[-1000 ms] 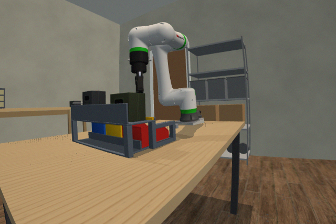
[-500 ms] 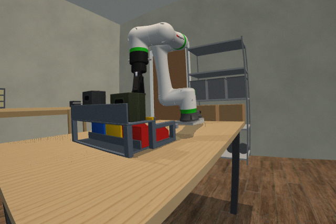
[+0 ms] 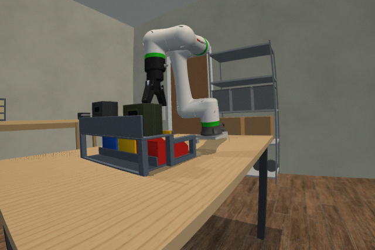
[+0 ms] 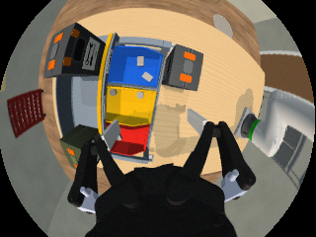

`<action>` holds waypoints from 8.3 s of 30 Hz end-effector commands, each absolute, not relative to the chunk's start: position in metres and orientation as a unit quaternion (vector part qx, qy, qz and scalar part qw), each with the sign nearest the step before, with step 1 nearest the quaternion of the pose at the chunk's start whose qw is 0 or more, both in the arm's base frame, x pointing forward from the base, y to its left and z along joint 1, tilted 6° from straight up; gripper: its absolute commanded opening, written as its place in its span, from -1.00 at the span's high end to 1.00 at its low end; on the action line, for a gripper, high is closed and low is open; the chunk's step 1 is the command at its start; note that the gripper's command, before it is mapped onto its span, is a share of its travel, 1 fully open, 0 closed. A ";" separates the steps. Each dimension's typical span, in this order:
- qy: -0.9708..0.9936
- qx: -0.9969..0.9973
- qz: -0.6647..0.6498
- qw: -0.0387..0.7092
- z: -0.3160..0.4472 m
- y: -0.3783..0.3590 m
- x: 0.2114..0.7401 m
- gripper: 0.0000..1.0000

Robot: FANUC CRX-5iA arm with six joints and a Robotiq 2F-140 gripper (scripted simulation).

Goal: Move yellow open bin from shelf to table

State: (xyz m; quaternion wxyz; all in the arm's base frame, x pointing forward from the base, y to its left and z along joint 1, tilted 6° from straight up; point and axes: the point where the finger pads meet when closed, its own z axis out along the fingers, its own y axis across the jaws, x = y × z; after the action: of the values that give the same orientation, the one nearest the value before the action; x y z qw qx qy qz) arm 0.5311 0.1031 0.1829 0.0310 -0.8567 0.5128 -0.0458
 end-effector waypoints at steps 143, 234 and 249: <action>0.643 -0.764 -0.040 0.038 0.117 0.104 0.539 -0.15; 0.643 -0.764 -0.040 0.038 0.093 0.104 0.541 1.00; 0.643 -0.764 -0.040 0.038 0.093 0.104 0.541 1.00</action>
State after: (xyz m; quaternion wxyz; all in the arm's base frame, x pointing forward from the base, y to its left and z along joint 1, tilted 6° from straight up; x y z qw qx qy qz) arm 0.5411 0.1036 0.0926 0.0380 -0.7636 0.6434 -0.0403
